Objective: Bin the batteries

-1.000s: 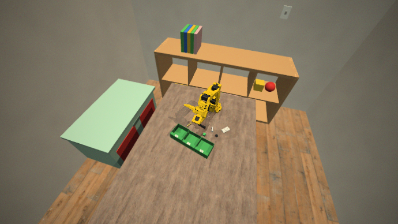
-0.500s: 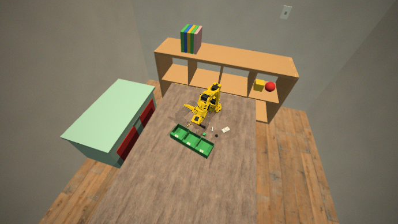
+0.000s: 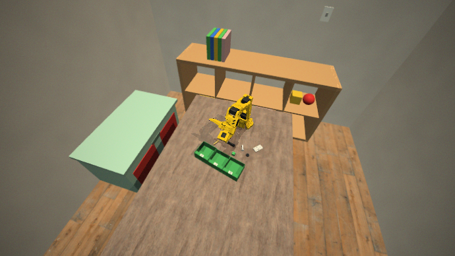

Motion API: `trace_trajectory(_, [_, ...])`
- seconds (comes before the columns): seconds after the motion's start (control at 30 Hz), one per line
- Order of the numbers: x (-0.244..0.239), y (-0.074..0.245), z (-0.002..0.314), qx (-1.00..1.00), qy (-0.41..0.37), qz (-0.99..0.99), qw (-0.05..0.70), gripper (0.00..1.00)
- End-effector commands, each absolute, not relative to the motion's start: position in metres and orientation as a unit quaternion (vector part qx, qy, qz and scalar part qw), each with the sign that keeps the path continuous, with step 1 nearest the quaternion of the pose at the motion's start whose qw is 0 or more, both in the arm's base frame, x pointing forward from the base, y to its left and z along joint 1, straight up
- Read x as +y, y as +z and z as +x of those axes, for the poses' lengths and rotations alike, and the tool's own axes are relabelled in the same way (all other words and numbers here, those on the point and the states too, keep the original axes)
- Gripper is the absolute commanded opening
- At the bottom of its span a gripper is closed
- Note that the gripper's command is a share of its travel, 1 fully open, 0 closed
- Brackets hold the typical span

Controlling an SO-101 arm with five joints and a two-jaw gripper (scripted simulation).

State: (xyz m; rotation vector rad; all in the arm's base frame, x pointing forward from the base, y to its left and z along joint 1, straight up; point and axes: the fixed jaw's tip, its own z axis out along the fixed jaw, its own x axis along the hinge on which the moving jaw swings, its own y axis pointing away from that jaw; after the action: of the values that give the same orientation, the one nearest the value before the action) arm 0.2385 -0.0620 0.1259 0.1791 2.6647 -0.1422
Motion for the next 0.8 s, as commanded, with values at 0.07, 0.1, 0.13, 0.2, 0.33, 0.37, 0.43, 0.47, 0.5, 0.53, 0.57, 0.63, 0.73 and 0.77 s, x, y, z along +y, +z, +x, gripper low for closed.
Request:
trace_trajectory(0.07, [-0.066,0.137,0.243,0.962,-0.059,0.065,0.258,1.00])
trace_trajectory(0.1, [-0.066,0.137,0.243,0.962,-0.059,0.065,0.258,1.00])
trace_trajectory(0.13, [-0.066,0.137,0.243,0.962,-0.059,0.065,0.258,1.00])
trace_trajectory(0.2, [-0.066,0.137,0.243,0.962,-0.059,0.065,0.258,1.00])
trace_trajectory(0.33, [-0.066,0.137,0.243,0.962,-0.060,0.066,0.259,1.00])
trace_trajectory(0.37, [-0.067,0.137,0.244,0.961,-0.061,0.067,0.260,1.00])
trace_trajectory(0.43, [-0.070,0.137,0.246,0.960,-0.064,0.069,0.265,1.00])
trace_trajectory(0.47, [-0.073,0.138,0.248,0.959,-0.066,0.071,0.268,1.00])
trace_trajectory(0.5, [-0.076,0.138,0.250,0.957,-0.069,0.073,0.272,1.00])
trace_trajectory(0.53, [-0.079,0.138,0.252,0.955,-0.072,0.076,0.277,1.00])
trace_trajectory(0.57, [-0.083,0.139,0.255,0.953,-0.076,0.078,0.282,1.00])
trace_trajectory(0.63, [-0.093,0.140,0.261,0.948,-0.085,0.085,0.294,1.00])
trace_trajectory(0.73, [-0.110,0.141,0.270,0.939,-0.101,0.096,0.314,1.00])
trace_trajectory(0.77, [-0.110,0.141,0.270,0.939,-0.101,0.096,0.314,1.00])
